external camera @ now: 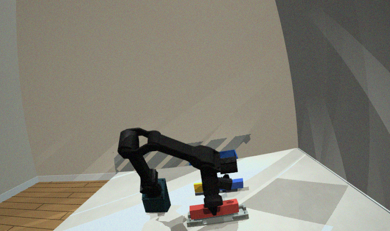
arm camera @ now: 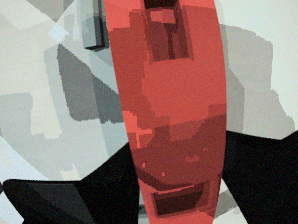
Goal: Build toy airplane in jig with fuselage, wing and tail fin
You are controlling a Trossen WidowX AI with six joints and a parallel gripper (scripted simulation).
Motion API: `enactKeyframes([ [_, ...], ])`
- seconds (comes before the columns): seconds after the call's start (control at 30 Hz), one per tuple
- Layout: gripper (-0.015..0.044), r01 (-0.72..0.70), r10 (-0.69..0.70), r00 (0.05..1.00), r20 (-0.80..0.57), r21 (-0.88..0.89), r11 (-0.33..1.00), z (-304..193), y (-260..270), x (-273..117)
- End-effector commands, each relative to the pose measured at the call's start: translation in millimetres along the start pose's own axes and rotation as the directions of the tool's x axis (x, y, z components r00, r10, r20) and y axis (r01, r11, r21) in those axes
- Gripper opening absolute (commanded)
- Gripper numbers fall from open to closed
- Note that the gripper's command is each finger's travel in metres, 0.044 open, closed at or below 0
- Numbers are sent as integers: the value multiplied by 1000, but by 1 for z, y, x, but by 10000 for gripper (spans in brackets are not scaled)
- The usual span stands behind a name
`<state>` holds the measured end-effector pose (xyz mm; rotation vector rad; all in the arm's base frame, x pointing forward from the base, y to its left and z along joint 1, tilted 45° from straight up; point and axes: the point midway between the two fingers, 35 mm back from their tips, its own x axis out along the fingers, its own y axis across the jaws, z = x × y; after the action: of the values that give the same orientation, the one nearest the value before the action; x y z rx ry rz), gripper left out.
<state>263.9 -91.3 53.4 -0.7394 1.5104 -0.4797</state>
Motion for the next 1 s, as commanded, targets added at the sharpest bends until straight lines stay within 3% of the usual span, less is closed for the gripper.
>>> enactKeyframes([
  [0.0, 161, 0, 0, 1000, 0, 1, 1000, 0, 0, 0],
  [0.17, 30, 0, 0, 1000, 0, 1, 1000, 0, 0, 0],
  [0.67, 424, 0, 0, 1000, 0, 1, 1000, 0, 0, 0],
  [0.97, 440, -1, 1, 1000, 0, 1, 1000, 1, 0, -2],
])
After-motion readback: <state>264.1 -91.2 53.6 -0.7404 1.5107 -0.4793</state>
